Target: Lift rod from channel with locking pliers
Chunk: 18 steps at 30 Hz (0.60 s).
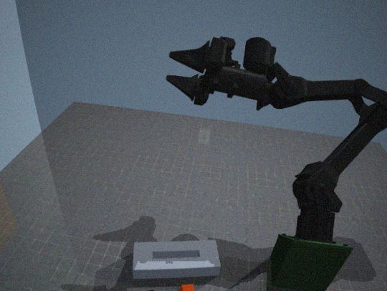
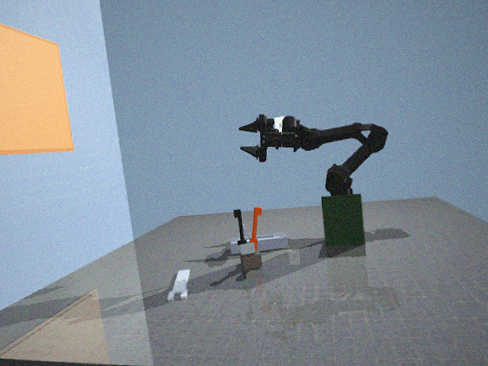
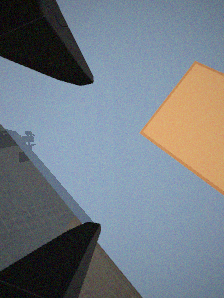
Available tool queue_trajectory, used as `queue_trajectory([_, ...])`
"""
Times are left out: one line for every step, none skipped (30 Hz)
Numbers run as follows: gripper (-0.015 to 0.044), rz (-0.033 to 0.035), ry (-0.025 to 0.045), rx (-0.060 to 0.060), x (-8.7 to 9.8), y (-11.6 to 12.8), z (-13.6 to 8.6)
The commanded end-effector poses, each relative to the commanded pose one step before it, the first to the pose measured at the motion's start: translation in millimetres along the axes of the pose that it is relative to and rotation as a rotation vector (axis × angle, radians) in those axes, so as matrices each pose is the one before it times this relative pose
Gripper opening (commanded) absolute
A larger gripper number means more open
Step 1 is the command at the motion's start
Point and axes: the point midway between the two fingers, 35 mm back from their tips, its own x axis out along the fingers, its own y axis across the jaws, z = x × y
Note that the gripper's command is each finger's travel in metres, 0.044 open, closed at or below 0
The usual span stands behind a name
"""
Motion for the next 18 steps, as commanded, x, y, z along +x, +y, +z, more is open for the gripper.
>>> queue_trajectory([0.044, -0.11218, -0.03652, -0.0997, -6.25, -29.27, 21.17])
queue_trajectory([0.044, 0.0, 0.0, 0.0, 0.0, 0.0, 0.0])
queue_trajectory([0.044, 0.0, 0.0, 0.0, 0.0, 0.0, 0.0])
queue_trajectory([0.044, 0.0, 0.0, 0.0, 0.0, 0.0, 0.0])
queue_trajectory([0.044, 0.0, 0.0, 0.0, 0.0, 0.0, 0.0])
queue_trajectory([0.044, -0.00057, 0.01316, -0.0084, 1.65, 0.44, -2.54])
queue_trajectory([0.044, -0.00104, 0.03949, -0.0257, 4.85, 1.46, -7.62])
queue_trajectory([0.044, 0.0005, 0.06581, -0.0447, 7.91, 2.98, -12.56])
queue_trajectory([0.044, 0.00424, 0.07954, -0.0572, 9.48, 4.58, -14.79])
queue_trajectory([0.044, 0.00806, 0.07901, -0.0606, 9.45, 5.65, -14.12])
queue_trajectory([0.044, 0.0117, 0.0782, -0.064, 9.4, 6.64, -13.36])
queue_trajectory([0.044, 0.01513, 0.07715, -0.0673, 9.32, 7.54, -12.52])
queue_trajectory([0.044, 0.01834, 0.07589, -0.0705, 9.22, 8.34, -11.6])
queue_trajectory([0.044, 0.02133, 0.07445, -0.0737, 9.09, 9.02, -10.62])
queue_trajectory([0.044, 0.02408, 0.07287, -0.0768, 8.94, 9.6, -9.59])
queue_trajectory([0.044, 0.02121, 0.07392, -0.0749, 8.52, 8.26, -8.91])
queue_trajectory([0.044, 0.02362, 0.07249, -0.078, 8.32, 8.63, -7.95])
queue_trajectory([0.044, 0.02579, 0.07086, -0.0808, 8.08, 8.89, -6.95])
